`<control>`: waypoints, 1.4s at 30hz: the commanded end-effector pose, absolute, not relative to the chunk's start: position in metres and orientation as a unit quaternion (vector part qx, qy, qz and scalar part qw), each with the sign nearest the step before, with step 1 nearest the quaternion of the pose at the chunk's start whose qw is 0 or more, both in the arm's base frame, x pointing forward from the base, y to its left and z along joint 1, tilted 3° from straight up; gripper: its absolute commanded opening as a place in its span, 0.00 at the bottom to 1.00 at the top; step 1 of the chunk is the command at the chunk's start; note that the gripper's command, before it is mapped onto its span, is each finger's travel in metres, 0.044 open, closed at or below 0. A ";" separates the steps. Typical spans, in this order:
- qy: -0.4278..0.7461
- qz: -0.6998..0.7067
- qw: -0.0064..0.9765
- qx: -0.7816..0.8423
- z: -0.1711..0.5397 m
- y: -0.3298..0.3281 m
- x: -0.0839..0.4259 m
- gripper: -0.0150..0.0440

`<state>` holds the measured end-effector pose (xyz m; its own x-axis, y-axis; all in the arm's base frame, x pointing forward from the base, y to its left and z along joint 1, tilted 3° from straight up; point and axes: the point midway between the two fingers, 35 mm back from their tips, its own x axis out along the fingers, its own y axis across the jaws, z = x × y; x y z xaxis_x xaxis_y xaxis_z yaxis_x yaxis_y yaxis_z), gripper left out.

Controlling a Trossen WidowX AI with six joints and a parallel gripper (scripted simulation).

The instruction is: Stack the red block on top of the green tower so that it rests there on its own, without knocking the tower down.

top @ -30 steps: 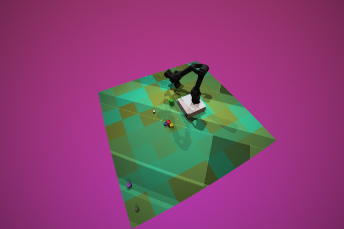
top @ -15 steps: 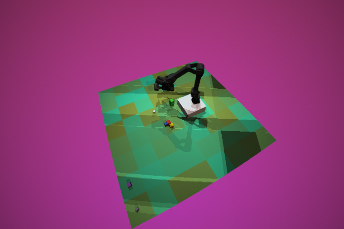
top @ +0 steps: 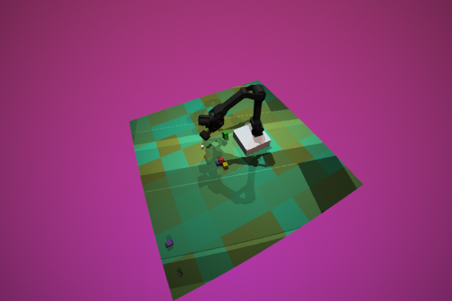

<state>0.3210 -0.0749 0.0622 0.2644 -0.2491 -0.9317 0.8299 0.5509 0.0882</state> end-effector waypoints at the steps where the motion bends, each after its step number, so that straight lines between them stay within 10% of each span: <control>1: 0.534 -0.300 0.749 0.253 0.064 -0.040 0.326 1.00; 17: 0.682 0.004 0.731 0.025 0.076 0.105 0.304 1.00; 42: 0.686 0.016 0.728 0.016 0.022 0.110 0.307 1.00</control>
<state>0.3080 0.1098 0.0280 0.0670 0.0433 -0.9968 0.0027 0.9990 0.0436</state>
